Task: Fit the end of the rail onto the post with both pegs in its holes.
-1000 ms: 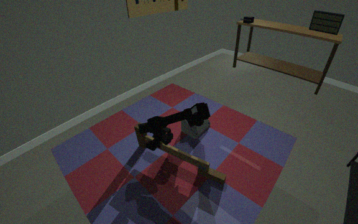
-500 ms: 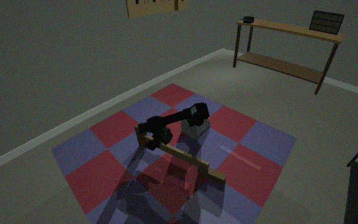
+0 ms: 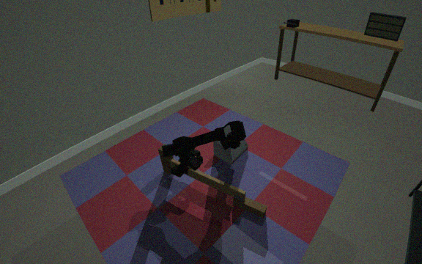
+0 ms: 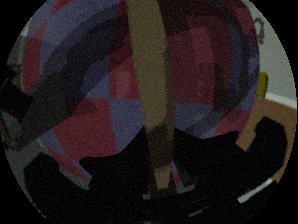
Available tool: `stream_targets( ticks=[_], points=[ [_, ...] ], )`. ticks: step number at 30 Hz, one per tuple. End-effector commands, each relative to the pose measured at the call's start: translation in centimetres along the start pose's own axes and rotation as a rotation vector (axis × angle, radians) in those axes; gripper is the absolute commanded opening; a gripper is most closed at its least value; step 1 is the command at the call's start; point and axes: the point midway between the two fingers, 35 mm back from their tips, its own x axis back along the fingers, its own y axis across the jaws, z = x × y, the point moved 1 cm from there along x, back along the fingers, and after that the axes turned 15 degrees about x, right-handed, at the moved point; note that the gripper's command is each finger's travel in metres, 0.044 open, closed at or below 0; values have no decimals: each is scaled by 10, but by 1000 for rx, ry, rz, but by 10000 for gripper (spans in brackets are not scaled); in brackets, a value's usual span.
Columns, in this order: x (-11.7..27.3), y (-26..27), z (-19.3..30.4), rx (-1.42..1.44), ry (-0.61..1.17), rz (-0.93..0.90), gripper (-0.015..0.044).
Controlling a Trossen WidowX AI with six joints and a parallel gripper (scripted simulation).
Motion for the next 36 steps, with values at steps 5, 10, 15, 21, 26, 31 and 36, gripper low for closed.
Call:
stream_targets(
  ticks=[5,10,15,21,26,31,36],
  points=[
    [3,0,5,2,8,8,0],
    [3,0,6,2,8,8,0],
    [3,1,7,2,8,8,0],
    [3,1,8,2,8,8,0],
    [3,1,9,2,8,8,0],
    [3,2,11,2,8,8,0],
    [3,2,12,2,8,8,0]
  ],
)
